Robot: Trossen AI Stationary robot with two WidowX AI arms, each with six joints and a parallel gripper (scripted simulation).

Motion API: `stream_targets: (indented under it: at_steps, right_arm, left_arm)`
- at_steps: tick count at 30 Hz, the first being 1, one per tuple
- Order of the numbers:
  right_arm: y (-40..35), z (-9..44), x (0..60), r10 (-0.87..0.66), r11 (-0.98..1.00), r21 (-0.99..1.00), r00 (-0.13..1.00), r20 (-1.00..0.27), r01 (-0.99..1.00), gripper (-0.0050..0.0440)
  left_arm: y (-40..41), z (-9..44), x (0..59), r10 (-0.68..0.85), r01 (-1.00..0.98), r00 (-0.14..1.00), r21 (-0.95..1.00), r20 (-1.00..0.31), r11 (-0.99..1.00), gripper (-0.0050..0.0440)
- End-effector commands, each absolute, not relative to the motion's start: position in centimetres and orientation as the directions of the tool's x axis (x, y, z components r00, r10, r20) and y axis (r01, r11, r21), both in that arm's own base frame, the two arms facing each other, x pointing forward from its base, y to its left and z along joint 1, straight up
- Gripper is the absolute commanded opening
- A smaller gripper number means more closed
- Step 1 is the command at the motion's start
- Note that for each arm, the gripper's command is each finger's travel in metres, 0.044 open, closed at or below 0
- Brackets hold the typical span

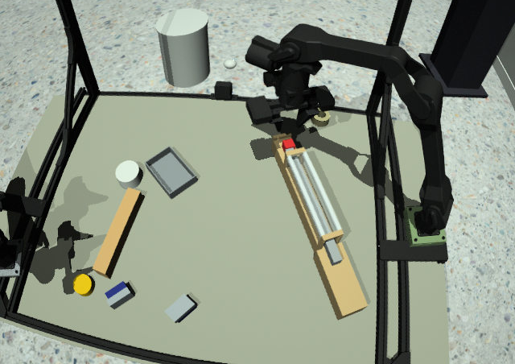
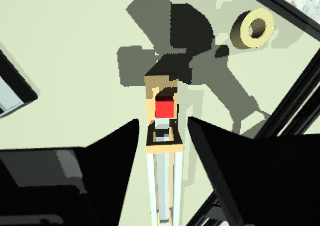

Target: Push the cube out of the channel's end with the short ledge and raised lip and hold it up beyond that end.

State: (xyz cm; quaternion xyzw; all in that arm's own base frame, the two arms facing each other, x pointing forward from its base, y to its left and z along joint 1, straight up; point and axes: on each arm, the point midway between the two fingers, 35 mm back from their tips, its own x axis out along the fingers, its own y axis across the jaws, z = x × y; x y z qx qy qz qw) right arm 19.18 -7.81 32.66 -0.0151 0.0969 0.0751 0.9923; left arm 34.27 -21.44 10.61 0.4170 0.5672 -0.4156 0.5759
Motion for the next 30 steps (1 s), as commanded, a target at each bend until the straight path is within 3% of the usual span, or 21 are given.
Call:
stream_targets:
  at_steps: [1, 30]
  right_arm:
    - [-7.9, 32.6, 19.2, 0.143, 0.989, -0.019, 0.97, -0.196, -0.15, 0.04]
    - [-7.9, 32.6, 19.2, 0.143, 0.989, -0.019, 0.97, -0.196, -0.15, 0.04]
  left_arm:
    - [-21.4, 9.9, 34.1, 0.0, 0.951, 0.0, 0.0, -1.0, 0.309, 0.022]
    - [-21.4, 5.7, 34.2, 0.0, 0.951, 0.0, 0.0, -1.0, 0.309, 0.022]
